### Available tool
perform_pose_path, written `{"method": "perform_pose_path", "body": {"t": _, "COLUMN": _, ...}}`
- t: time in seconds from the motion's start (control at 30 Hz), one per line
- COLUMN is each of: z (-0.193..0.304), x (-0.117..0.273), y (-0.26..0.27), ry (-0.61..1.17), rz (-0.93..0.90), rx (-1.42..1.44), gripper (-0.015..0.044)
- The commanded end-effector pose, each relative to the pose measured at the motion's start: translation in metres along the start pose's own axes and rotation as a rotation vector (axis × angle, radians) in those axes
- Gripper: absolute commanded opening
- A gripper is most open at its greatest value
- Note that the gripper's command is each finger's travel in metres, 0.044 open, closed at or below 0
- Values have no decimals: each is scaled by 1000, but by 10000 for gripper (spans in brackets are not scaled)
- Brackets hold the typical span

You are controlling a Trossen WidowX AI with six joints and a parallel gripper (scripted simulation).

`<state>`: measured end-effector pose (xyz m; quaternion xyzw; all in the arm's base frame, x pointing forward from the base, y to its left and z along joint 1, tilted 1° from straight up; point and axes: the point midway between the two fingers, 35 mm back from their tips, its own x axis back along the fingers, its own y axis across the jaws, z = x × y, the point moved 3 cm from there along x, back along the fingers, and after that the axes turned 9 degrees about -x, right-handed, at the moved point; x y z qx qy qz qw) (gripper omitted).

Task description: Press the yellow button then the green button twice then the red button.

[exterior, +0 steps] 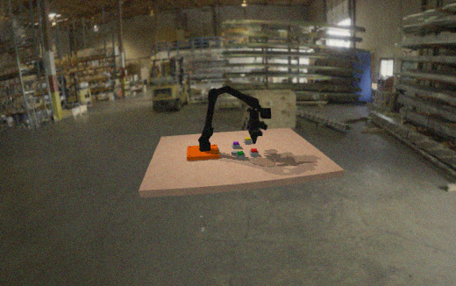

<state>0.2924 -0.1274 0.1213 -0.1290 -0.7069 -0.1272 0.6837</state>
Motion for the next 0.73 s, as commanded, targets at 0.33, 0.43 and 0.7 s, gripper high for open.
{"method": "perform_pose_path", "body": {"t": 0.33, "z": 67, "x": 46, "y": 205, "ry": -3, "rz": -22, "rx": 19, "gripper": 400}}
{"method": "perform_pose_path", "body": {"t": 0.43, "z": 99, "x": 56, "y": 239, "ry": 0, "rz": -26, "rx": 19, "gripper": 400}}
{"method": "perform_pose_path", "body": {"t": 0.7, "z": 117, "x": 61, "y": 254, "ry": 1, "rz": -28, "rx": 19, "gripper": 400}}
